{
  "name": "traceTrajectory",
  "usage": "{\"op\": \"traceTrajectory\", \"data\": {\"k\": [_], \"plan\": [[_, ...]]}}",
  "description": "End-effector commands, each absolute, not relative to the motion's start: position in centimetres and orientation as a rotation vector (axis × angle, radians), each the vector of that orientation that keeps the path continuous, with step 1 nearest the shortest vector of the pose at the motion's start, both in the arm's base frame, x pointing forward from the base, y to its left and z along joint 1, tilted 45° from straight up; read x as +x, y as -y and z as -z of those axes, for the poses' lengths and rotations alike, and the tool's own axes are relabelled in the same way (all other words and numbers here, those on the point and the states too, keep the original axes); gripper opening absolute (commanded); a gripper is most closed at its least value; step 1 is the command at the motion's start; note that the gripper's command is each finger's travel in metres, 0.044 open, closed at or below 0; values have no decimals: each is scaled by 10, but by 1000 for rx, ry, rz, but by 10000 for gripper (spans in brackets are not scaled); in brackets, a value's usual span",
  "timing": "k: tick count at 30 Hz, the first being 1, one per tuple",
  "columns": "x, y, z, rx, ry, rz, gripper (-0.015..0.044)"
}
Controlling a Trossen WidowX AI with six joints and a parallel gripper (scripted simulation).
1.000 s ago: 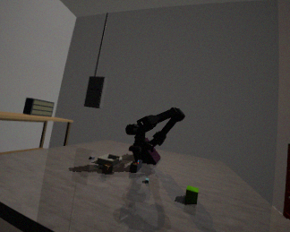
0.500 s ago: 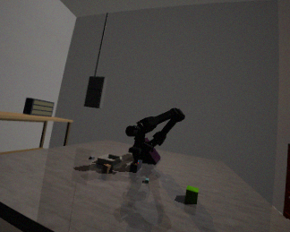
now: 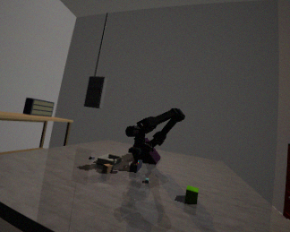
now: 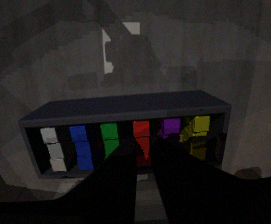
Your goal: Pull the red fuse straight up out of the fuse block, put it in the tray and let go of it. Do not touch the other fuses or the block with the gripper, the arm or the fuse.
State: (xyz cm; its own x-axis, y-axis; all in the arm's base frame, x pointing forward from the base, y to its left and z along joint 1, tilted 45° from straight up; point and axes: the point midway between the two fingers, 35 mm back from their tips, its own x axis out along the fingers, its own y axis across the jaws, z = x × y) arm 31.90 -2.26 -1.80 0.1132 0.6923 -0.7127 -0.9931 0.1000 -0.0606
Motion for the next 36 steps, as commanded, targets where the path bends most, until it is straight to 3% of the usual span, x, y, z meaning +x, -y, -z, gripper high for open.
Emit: {"op": "traceTrajectory", "data": {"k": [1, 36], "plan": [[319, 23, 18, -627, -599, -1362, 0], [318, 34, 6, -625, -601, -1361, 0]]}}
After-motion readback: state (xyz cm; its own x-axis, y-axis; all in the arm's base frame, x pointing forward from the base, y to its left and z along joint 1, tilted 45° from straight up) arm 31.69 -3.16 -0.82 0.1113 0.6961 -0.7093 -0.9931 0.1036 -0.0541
